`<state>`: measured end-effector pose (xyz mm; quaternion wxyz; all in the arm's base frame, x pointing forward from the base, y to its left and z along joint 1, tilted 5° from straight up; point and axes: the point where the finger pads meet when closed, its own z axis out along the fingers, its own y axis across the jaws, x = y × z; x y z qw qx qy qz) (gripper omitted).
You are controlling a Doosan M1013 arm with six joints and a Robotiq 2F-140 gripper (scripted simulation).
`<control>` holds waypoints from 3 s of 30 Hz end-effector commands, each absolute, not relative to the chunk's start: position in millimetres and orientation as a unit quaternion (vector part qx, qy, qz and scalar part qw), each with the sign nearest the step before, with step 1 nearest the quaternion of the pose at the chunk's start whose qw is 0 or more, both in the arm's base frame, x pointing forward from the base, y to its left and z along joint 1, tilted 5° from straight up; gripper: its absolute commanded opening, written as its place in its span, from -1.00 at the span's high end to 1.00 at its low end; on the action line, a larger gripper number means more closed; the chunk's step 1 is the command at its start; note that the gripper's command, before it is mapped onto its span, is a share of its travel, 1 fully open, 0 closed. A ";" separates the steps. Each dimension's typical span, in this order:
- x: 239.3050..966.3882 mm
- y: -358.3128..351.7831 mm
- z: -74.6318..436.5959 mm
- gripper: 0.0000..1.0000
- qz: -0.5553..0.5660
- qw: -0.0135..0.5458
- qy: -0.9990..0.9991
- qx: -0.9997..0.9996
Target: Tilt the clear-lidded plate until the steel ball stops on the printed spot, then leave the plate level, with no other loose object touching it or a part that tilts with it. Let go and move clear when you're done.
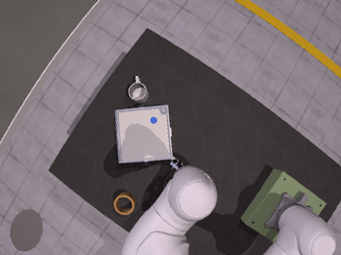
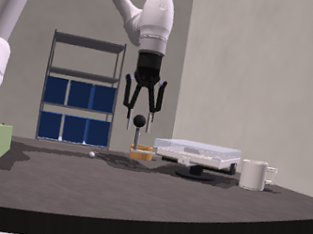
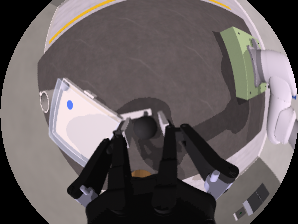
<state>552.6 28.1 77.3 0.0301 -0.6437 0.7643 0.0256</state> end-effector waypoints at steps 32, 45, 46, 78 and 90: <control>552.6 28.1 77.4 1.00 0.026 0.030 0.764 -0.644; 553.0 30.2 77.5 1.00 0.026 0.030 0.764 -0.644; 553.0 30.2 77.5 1.00 0.026 0.030 0.764 -0.644; 553.2 30.7 77.9 1.00 0.026 0.030 0.764 -0.644; 553.4 31.3 78.1 1.00 0.026 0.030 0.764 -0.644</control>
